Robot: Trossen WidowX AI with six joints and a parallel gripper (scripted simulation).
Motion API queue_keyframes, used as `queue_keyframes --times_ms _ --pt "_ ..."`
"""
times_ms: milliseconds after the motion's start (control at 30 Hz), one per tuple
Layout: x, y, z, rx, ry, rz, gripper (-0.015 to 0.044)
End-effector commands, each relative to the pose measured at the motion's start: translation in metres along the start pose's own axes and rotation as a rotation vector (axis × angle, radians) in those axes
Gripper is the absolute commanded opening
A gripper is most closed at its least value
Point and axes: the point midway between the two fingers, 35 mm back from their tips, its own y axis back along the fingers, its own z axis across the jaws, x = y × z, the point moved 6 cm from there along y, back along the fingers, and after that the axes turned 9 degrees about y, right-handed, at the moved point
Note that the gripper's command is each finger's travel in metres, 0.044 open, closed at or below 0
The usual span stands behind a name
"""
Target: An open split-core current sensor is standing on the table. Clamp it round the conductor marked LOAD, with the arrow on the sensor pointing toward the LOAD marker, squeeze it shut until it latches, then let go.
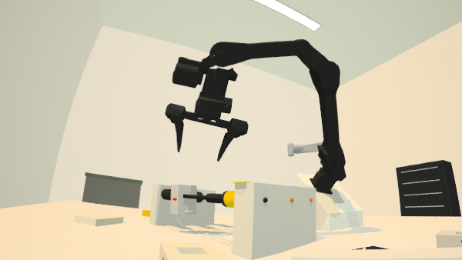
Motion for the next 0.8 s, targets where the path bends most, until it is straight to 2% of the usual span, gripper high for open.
queue_keyframes --times_ms 0,167,367,767 --pt "-0.028 0.002 0.036 0.145 -0.515 0.121 0.044" --pt "-0.044 0.005 0.063 0.32 -0.876 0.124 0.044" --pt "-0.052 0.005 0.086 0.468 -1.146 0.065 0.044" --pt "-0.059 0.0 0.131 0.722 -1.683 -0.23 0.044"
